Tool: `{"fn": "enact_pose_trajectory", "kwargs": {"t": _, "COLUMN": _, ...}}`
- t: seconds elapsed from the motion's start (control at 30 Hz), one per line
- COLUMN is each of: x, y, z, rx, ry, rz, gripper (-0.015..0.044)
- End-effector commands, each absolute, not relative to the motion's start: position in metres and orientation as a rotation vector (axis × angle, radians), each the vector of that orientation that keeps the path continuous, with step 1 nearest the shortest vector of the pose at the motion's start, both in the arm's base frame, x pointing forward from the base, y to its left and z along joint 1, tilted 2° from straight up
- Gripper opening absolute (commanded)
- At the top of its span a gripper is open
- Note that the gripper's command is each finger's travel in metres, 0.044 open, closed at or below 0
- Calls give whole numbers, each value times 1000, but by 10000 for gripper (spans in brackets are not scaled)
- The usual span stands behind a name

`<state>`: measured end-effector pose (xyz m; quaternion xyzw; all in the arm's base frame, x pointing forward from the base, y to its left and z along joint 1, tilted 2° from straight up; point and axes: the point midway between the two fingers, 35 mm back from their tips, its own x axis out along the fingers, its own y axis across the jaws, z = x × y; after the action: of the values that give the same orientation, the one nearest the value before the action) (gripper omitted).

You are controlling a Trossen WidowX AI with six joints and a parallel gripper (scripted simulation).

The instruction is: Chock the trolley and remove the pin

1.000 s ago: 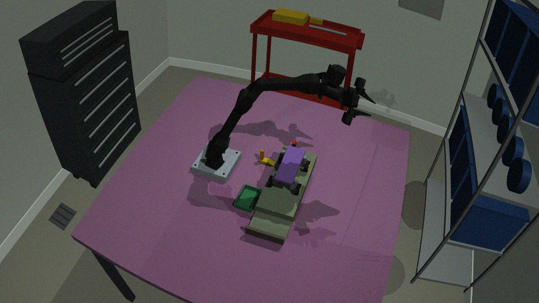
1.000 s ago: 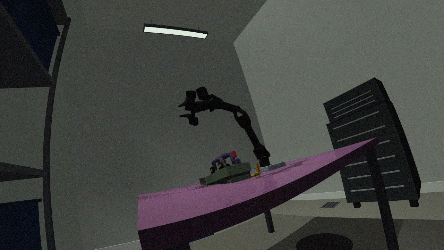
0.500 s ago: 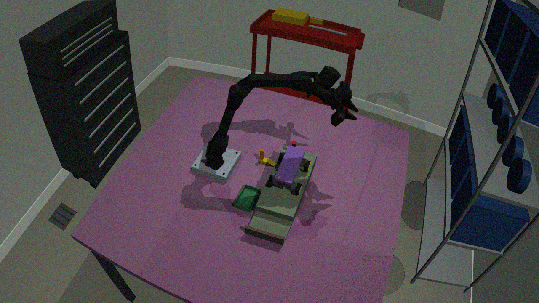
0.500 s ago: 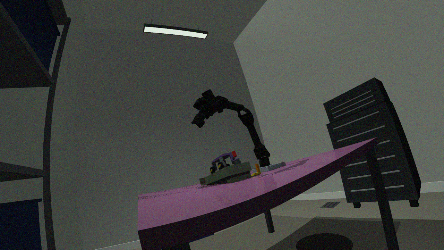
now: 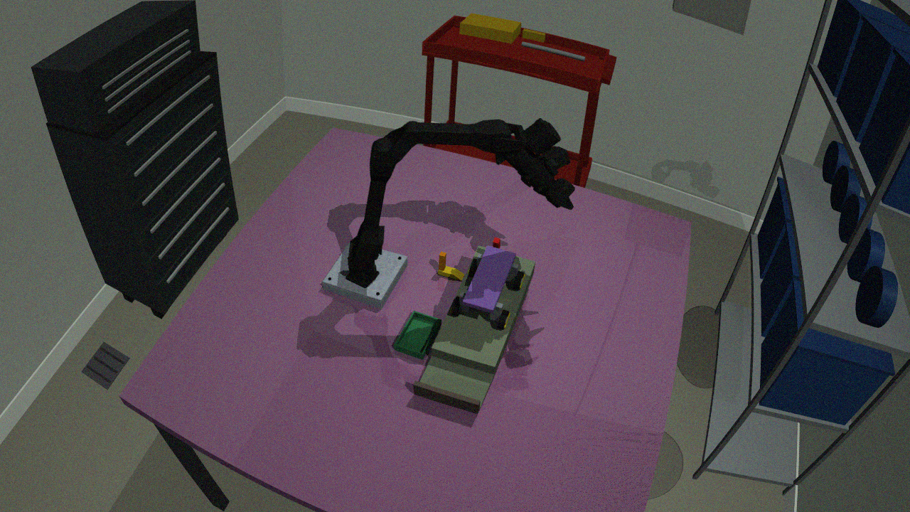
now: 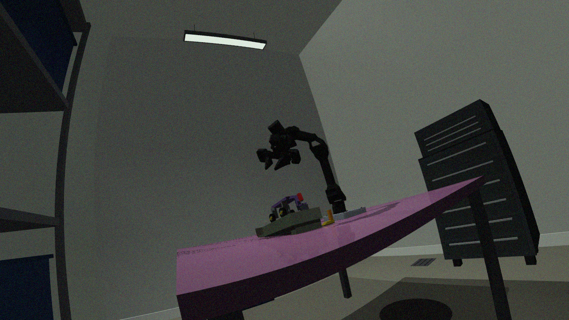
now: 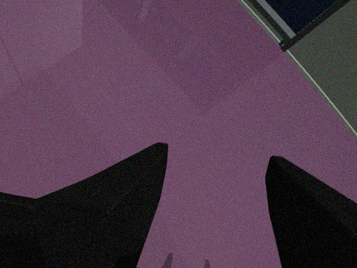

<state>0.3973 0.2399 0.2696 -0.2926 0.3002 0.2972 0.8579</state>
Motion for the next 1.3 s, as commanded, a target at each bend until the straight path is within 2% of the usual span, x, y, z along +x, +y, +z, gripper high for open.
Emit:
{"fn": "enact_pose_trajectory", "kwargs": {"t": 0.0, "x": 377, "y": 237, "z": 253, "rx": -801, "ry": 642, "rz": 726, "gripper": 190}}
{"fn": "enact_pose_trajectory", "kwargs": {"t": 0.7, "x": 261, "y": 204, "z": 180, "rx": -1762, "ry": 449, "rz": 1452, "gripper": 190}}
{"fn": "enact_pose_trajectory", "kwargs": {"t": 1.27, "x": 166, "y": 156, "z": 135, "rx": -2256, "ry": -128, "rz": 2204, "gripper": 190}}
